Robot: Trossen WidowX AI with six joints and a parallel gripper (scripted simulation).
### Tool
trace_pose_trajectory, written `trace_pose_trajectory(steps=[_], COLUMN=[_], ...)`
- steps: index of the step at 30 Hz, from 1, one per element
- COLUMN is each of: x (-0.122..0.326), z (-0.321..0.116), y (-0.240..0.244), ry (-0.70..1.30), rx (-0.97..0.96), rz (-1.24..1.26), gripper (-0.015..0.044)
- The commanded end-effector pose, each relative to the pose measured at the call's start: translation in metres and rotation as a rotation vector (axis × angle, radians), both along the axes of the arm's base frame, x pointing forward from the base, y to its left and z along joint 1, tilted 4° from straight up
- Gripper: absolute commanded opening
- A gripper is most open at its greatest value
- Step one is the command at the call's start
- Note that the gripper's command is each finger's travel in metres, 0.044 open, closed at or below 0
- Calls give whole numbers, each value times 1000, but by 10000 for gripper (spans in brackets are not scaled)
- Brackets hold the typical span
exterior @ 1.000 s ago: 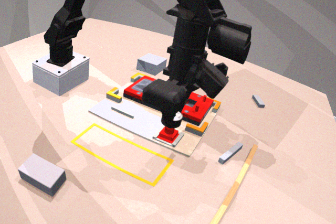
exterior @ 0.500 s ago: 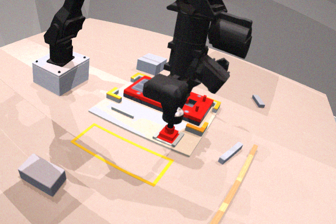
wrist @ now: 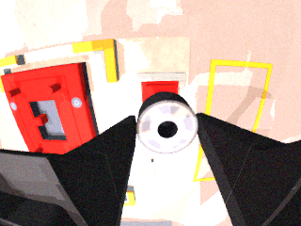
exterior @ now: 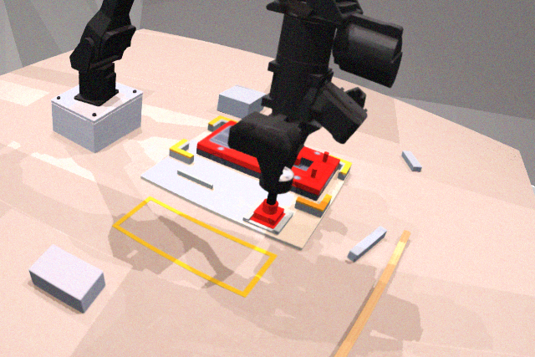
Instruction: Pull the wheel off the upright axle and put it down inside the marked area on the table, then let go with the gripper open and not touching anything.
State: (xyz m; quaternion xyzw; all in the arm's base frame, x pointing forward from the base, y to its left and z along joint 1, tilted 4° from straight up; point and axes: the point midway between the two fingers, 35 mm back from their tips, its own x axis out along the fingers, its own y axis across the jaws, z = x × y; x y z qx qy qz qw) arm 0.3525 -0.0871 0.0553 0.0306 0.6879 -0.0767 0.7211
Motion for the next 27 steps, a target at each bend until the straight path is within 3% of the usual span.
trace_pose_trajectory(steps=[1, 27], x=[1, -1], z=[3, 23], y=[0, 2], ry=[-2, -1], rx=[-1, -1], rz=[-3, -2], gripper=[0, 0])
